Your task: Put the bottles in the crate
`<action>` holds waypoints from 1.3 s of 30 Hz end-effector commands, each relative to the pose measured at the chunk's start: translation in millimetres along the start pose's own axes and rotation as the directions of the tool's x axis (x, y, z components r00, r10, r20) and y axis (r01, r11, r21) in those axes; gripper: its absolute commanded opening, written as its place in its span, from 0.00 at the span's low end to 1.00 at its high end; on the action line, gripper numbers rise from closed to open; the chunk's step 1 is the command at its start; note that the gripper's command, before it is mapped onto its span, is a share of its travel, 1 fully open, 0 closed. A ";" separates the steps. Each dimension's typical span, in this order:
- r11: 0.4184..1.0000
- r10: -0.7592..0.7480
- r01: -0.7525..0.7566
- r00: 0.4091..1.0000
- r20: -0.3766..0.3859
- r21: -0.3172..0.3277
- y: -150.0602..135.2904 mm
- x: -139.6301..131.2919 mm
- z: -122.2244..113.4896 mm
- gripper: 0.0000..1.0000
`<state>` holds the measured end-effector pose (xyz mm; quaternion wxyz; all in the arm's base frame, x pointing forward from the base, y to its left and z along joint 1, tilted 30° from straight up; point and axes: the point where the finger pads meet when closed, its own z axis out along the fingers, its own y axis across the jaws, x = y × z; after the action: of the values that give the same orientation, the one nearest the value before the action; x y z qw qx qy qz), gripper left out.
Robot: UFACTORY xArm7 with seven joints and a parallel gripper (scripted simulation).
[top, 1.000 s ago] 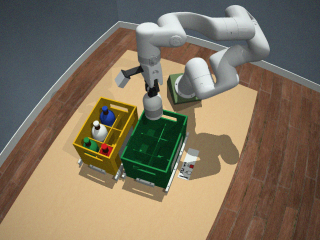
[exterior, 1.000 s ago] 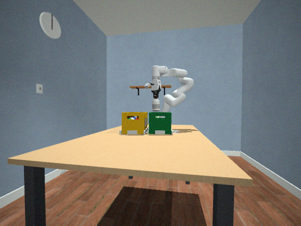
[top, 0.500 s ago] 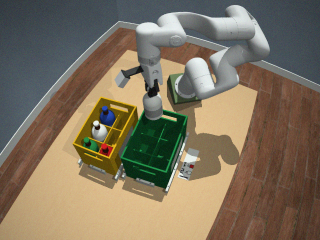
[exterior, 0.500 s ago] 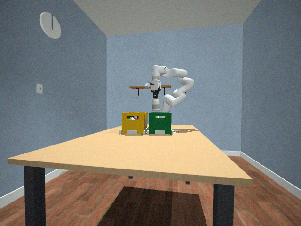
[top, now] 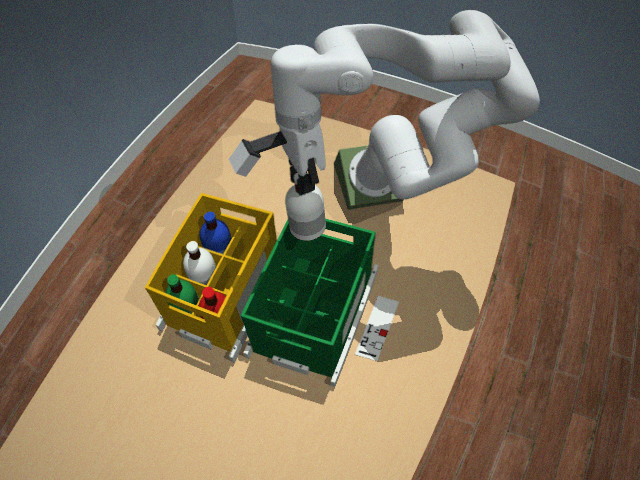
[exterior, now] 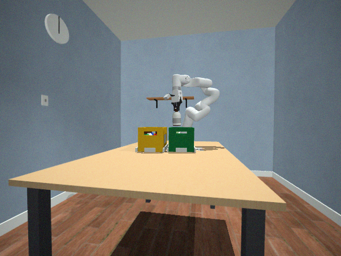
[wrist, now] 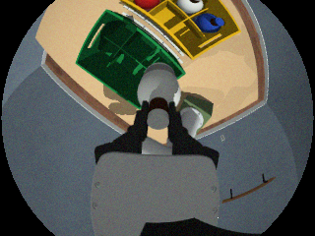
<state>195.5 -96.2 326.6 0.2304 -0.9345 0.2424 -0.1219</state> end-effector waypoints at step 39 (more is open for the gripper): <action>1.000 0.000 0.000 1.000 -0.004 0.000 -0.1 0.9 35.5 0.00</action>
<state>206.9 -83.8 297.7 0.2305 -0.9345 0.2424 -0.1216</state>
